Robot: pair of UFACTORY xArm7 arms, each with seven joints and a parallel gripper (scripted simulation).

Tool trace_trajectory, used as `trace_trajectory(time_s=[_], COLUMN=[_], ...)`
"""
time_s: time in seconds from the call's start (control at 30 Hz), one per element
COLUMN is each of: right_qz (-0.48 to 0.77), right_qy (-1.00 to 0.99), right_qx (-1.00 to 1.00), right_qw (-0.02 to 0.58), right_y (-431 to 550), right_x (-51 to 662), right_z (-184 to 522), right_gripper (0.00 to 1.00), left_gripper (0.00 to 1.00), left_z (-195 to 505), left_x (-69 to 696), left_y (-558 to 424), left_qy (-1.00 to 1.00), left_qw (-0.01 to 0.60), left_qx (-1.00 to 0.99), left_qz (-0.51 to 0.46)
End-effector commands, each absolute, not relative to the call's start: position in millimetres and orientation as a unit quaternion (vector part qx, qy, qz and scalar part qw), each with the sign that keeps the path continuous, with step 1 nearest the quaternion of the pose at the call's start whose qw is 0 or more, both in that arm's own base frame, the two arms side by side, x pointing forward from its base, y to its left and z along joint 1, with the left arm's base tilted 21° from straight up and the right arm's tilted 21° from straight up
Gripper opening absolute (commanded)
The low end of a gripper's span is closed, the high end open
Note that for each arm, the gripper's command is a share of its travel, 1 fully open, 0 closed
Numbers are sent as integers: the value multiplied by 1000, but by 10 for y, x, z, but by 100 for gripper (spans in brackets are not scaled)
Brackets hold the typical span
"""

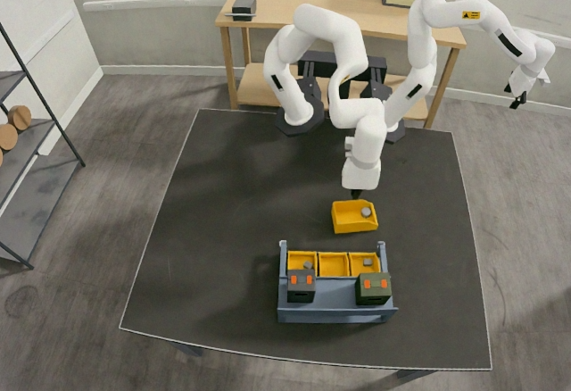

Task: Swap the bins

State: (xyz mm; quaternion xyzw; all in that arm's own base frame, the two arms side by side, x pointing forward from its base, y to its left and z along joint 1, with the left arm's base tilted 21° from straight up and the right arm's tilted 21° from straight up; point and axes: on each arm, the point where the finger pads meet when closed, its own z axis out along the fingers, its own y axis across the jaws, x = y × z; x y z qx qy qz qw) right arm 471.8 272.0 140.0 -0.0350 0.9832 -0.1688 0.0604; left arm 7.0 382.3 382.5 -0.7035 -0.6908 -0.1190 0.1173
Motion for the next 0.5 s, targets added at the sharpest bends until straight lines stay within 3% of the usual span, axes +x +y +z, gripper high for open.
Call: trace_trajectory(time_s=[0.0, 0.47], right_qz=[-166, -157], right_qy=[984, 983], right_qx=[-26, 57], right_qw=[64, 74], right_y=[2744, 2819], right_x=[4720, 4652], right_z=[1389, 1107], right_gripper=[0, 0], left_gripper=[100, 100], left_z=[3844, 3844], left_x=[68, 68], left_y=[3827, 3827], left_qy=[-691, -691], left_qw=[119, 119], left_qx=[-703, -703], left_qz=[-121, -121])
